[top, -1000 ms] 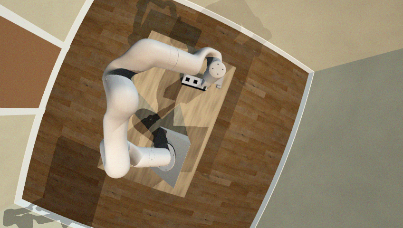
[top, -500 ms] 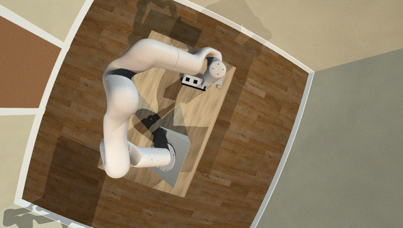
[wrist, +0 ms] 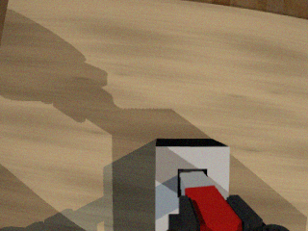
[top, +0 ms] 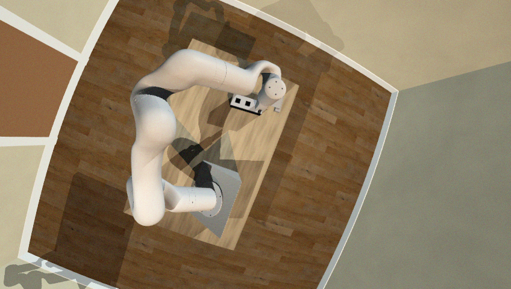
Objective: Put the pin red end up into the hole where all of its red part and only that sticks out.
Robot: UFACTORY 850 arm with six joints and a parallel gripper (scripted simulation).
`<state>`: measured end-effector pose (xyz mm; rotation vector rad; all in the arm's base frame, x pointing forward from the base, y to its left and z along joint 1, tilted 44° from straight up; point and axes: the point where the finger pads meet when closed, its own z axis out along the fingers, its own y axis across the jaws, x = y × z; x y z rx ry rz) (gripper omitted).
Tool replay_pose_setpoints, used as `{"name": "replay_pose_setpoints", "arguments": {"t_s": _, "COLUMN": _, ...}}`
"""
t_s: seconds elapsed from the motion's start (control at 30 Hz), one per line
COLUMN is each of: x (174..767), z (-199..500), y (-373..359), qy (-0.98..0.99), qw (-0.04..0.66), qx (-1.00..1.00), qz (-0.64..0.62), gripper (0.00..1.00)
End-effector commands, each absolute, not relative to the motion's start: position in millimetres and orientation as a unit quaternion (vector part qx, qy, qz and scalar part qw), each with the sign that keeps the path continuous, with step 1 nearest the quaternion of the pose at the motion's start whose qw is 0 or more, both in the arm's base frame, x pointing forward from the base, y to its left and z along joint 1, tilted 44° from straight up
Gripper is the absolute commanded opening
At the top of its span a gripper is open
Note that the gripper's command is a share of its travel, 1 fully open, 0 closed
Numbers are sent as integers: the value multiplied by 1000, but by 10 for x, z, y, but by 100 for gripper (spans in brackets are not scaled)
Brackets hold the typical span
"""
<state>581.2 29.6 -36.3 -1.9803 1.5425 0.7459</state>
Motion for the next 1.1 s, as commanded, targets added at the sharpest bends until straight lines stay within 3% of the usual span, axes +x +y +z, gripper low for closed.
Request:
{"name": "replay_pose_setpoints", "arguments": {"t_s": 0.0, "x": 5821, "z": -357, "y": 289, "qy": 569, "qw": 259, "qx": -731, "qz": 274, "gripper": 0}}
{"name": "replay_pose_setpoints", "arguments": {"t_s": 1.07, "x": 5822, "z": -390, "y": 313, "qy": 569, "qw": 259, "qx": -731, "qz": 274, "gripper": 0}}
